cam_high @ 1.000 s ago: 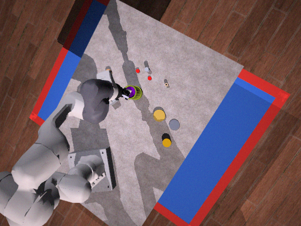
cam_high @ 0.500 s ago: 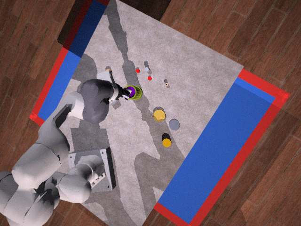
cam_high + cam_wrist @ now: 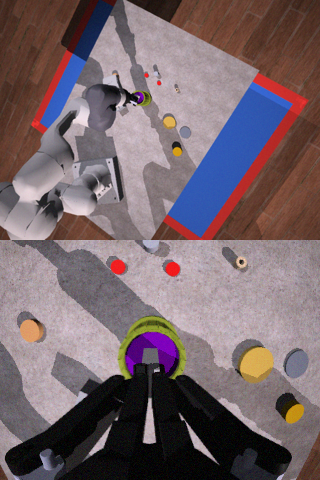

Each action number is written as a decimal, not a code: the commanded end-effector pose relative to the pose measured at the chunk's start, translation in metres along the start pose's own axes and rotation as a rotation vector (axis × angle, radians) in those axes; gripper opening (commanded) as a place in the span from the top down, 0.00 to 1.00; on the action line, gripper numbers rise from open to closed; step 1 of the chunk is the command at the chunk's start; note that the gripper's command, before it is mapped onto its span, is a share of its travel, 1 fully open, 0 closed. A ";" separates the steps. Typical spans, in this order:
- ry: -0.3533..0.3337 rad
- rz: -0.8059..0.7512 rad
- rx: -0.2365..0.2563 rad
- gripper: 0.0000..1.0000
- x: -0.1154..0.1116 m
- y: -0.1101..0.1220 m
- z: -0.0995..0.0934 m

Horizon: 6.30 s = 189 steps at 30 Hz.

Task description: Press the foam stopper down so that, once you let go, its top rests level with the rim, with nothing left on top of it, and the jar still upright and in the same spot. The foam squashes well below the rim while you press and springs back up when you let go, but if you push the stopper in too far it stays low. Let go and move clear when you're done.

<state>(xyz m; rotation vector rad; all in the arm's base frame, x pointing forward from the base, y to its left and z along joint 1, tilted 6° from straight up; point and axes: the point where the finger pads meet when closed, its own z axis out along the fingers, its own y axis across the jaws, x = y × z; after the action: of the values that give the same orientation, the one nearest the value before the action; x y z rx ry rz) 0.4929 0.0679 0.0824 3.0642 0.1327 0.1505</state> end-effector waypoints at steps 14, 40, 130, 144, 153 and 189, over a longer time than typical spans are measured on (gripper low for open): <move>-0.027 -0.001 -0.005 1.00 -0.011 0.002 0.009; -0.027 -0.001 -0.005 1.00 -0.008 0.002 -0.005; -0.027 -0.001 -0.005 1.00 0.003 0.001 -0.018; -0.027 -0.001 -0.005 1.00 0.003 0.001 -0.016; -0.027 -0.001 -0.005 1.00 0.002 0.001 -0.013; -0.027 -0.001 -0.005 1.00 -0.004 0.002 0.003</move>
<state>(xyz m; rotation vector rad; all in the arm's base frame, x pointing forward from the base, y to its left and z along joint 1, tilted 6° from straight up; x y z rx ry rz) 0.4938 0.0685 0.0868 3.0605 0.1344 0.1280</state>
